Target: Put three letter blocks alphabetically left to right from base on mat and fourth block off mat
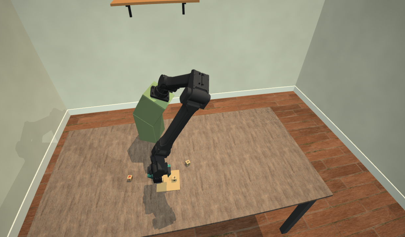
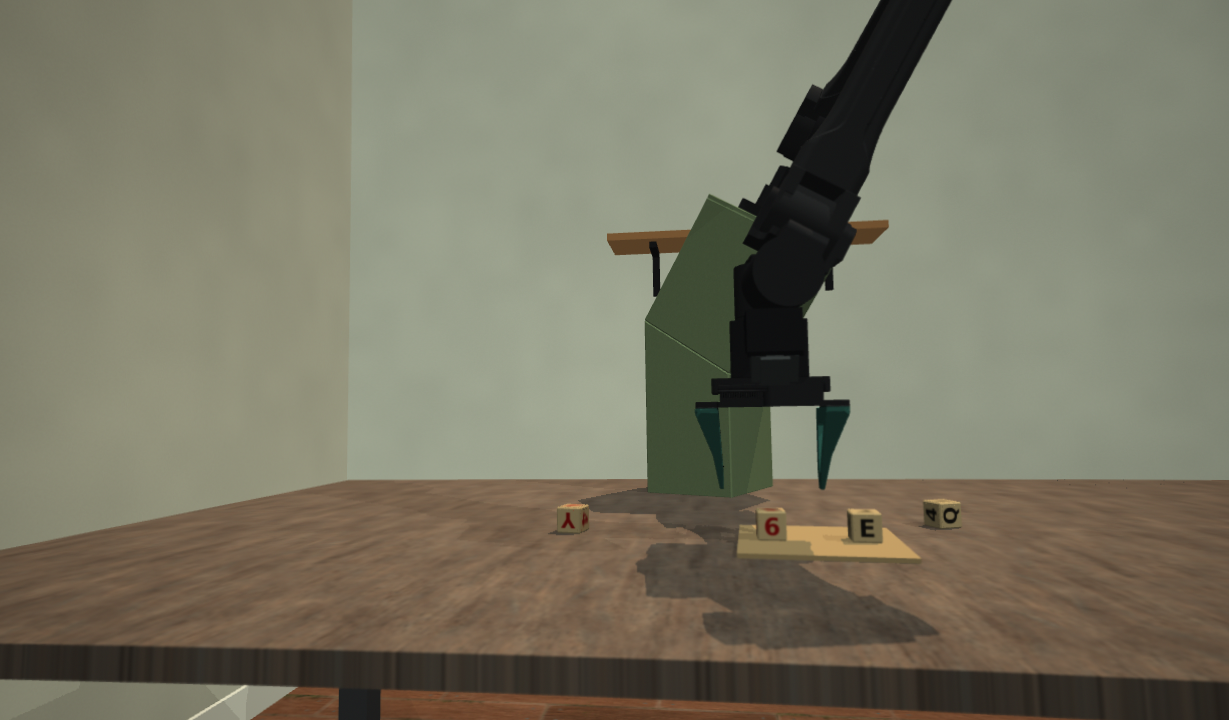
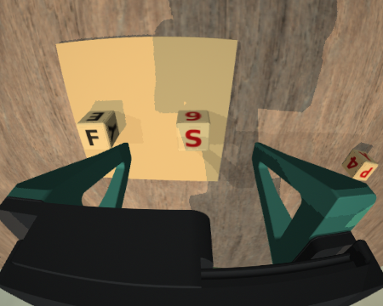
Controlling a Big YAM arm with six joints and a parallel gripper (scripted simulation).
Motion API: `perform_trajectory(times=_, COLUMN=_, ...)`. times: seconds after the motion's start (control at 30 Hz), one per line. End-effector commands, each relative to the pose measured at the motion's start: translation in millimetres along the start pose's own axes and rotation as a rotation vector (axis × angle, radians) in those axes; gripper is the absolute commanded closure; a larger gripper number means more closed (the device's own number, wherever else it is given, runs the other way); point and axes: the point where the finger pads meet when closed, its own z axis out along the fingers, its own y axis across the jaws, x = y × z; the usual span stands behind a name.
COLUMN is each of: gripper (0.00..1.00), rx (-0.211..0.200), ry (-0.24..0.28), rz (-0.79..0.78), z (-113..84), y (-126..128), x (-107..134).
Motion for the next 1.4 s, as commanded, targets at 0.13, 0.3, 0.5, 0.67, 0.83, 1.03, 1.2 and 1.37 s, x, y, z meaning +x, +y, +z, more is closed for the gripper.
perform_trajectory(times=0.13, gripper=0.1, rx=0.002, ry=-0.018, rz=0.002, z=-19.6, y=-4, x=-6)
perform_trajectory(times=0.3, gripper=0.1, rx=0.002, ry=-0.019, rz=0.002, z=-25.9, y=-4, x=-7)
perform_trajectory(times=0.5, gripper=0.1, rx=0.002, ry=-0.02, rz=0.001, z=-42.1, y=-4, x=-7)
perform_trajectory(times=0.67, gripper=0.1, rx=0.002, ry=-0.021, rz=0.0, z=-53.4, y=-4, x=-7)
perform_trajectory(times=0.83, gripper=0.1, rx=0.002, ry=-0.02, rz=-0.002, z=-56.8, y=-4, x=-7)
perform_trajectory(times=1.03, gripper=0.0, rx=0.003, ry=-0.017, rz=0.002, z=-57.2, y=-5, x=-6)
perform_trajectory(times=1.2, gripper=0.0, rx=0.003, ry=-0.018, rz=0.0, z=-56.9, y=-5, x=-7)
perform_trajectory(times=1.37, gripper=0.0, rx=0.003, ry=-0.018, rz=0.0, z=-56.9, y=-5, x=-7)
